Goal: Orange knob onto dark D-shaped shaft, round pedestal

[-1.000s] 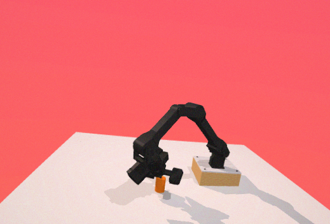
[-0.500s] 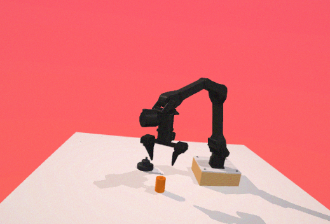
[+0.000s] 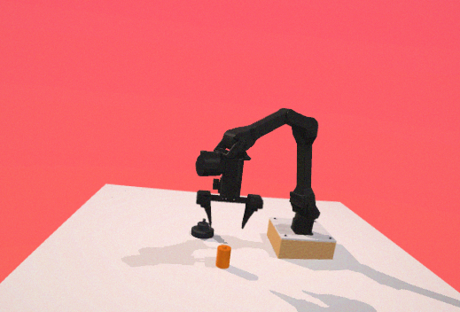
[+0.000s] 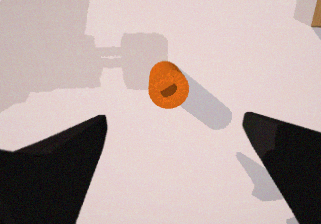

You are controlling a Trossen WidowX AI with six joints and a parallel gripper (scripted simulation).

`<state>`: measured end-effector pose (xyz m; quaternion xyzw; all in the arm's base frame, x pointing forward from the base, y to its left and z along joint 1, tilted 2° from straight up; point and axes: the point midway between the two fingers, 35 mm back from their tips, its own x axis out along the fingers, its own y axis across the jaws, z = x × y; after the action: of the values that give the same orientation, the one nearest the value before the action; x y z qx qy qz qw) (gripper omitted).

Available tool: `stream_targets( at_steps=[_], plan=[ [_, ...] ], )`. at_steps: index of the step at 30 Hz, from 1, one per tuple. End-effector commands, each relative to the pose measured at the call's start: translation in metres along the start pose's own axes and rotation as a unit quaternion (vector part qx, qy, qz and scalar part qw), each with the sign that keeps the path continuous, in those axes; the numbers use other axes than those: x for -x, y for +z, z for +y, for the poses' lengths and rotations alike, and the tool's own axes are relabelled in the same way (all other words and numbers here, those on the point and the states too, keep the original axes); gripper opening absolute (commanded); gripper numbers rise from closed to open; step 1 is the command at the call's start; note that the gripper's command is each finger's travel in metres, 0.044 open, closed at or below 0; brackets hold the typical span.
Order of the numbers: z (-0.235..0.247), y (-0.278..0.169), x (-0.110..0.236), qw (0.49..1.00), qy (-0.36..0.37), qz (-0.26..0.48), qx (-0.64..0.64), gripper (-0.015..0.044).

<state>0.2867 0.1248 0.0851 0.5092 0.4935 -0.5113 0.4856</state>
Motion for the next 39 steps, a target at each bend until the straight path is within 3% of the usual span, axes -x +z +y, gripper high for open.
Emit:
stream_targets(
  at_steps=[1, 6, 13, 28, 32, 39],
  plan=[
    [0.000, -0.001, 0.000, 0.977, 0.001, 0.003, 0.212, 0.0440],
    [0.000, -0.001, 0.000, 0.899, 0.002, 0.002, 0.439, 0.0440],
    [-0.001, -0.002, 0.000, 0.728, 0.002, 0.002, 0.686, 0.0440],
    [-0.003, -0.001, 0.000, 0.723, 0.002, 0.002, 0.691, 0.0440],
    [-0.003, -0.001, -0.032, 0.700, 0.002, 0.002, 0.714, 0.0440],
    [-0.002, -0.001, -0.048, 0.698, 0.002, 0.002, 0.716, 0.0440]
  ],
)
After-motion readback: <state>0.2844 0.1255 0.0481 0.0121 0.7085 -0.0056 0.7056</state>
